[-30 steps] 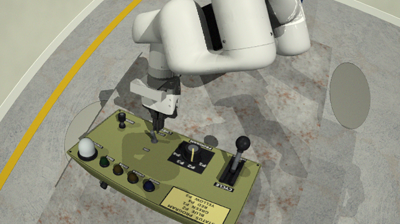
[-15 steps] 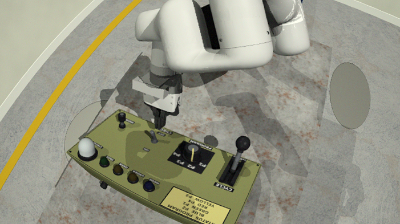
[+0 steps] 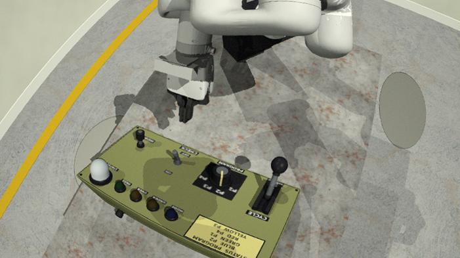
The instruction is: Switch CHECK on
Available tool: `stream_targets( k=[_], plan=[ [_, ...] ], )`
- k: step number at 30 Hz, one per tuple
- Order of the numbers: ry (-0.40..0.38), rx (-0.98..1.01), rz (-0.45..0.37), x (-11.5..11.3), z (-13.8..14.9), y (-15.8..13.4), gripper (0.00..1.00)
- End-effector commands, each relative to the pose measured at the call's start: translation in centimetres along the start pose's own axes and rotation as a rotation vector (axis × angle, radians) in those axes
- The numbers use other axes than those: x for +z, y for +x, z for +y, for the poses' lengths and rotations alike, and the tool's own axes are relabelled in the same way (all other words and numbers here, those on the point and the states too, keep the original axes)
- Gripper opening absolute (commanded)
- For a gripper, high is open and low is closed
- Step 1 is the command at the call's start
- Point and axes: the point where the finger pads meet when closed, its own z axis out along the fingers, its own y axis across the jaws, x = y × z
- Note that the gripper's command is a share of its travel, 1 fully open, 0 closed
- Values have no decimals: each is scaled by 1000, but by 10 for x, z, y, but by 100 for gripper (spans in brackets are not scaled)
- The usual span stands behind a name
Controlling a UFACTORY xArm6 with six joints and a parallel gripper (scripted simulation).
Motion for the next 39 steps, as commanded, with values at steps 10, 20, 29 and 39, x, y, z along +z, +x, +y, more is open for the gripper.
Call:
stream_targets(
  k=[10,20,29,39],
  plan=[
    [4,0,-5,-39,0,1,0],
    [4,0,-5,-39,0,1,100],
    [4,0,-5,-39,0,1,100],
    [4,0,-5,-39,0,1,100]
  ],
)
